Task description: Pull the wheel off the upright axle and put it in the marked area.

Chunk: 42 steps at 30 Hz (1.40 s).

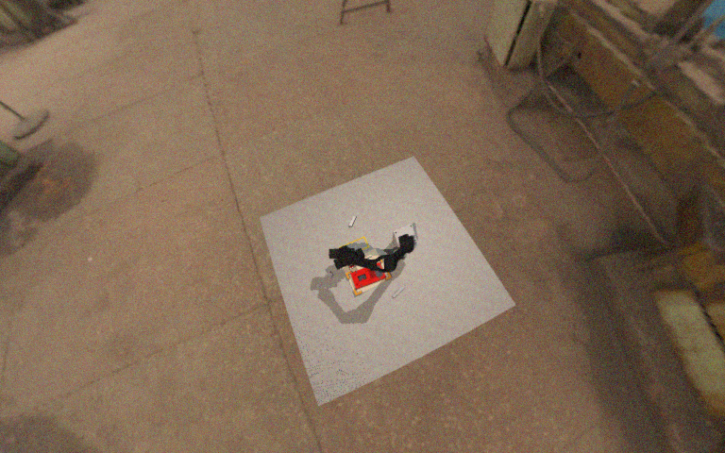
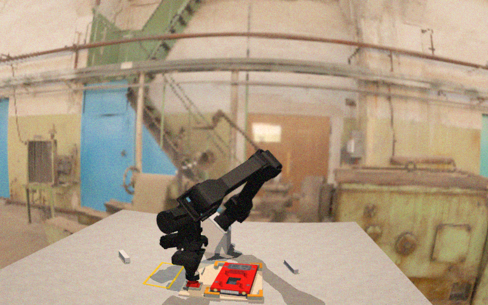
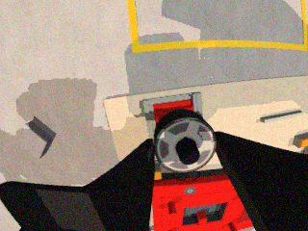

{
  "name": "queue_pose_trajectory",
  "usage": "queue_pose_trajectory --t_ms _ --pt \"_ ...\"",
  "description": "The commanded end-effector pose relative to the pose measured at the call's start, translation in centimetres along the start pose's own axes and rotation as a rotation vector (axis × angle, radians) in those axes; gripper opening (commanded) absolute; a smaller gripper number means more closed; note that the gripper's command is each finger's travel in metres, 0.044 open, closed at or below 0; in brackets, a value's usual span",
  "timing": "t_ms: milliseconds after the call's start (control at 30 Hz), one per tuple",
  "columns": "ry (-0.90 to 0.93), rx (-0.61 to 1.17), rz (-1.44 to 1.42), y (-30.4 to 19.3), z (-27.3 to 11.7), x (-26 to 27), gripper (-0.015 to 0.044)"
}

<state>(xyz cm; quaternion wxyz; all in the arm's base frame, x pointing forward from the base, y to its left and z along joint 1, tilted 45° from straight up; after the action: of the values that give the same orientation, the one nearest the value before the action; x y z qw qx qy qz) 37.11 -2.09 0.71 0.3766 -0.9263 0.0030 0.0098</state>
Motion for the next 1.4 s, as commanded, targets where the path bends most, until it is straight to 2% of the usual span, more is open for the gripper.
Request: queue_pose_trajectory --t_ms 0,1367 --pt "0.008 -0.001 0.01 0.2 -1.0 -0.2 0.0" --pt "0.009 0.0 0.013 0.2 -2.3 -0.2 0.0"
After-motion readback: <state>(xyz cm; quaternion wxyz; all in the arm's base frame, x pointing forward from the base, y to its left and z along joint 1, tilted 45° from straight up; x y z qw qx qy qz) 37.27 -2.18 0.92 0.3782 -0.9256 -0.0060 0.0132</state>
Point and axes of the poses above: the point midway between the two fingers, 35 mm back from their tips, its own z axis out along the fingers, its own x axis across the jaws, y = z × x, the point moved 5 cm from there along -z, back along the fingers, and after that the axes turned 4 degrees about z, right-handed, at the moved point
